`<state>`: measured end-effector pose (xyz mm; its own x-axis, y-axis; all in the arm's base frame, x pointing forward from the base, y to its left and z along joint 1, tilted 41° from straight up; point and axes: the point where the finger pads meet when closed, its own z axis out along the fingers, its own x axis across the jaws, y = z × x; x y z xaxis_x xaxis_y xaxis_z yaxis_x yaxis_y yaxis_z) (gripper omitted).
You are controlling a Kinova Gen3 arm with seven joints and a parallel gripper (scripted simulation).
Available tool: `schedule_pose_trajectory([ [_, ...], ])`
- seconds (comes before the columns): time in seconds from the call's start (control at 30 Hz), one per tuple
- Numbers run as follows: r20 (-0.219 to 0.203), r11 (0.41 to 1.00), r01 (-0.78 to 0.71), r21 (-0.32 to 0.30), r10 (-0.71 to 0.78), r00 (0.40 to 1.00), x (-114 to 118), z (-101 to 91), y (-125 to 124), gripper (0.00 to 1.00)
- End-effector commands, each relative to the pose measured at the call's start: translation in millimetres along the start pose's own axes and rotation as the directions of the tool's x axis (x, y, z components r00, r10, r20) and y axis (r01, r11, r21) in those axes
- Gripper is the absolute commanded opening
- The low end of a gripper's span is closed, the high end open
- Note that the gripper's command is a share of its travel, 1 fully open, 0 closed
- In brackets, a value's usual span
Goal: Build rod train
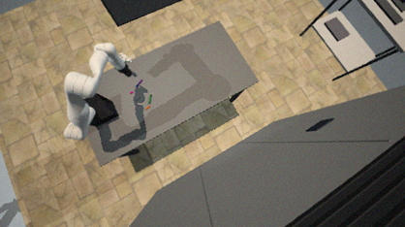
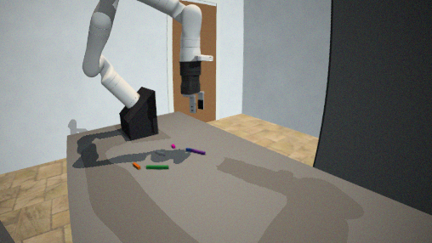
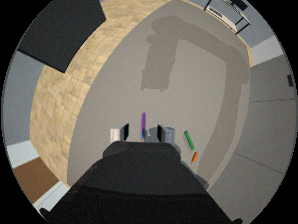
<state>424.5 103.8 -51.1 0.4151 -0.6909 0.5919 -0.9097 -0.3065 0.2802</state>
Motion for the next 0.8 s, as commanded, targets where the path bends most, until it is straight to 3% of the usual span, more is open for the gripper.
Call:
schedule_pose_trajectory([
  [0.0, 0.006, 1.0, 0.005, 0.008, -0.005, 1.0, -1.7, -12.2, -2.2, 1.0],
  [0.77, 0.002, 1.0, 0.008, 0.001, -0.008, 1.0, -2.2, -10.0, 0.4, 1.0],
])
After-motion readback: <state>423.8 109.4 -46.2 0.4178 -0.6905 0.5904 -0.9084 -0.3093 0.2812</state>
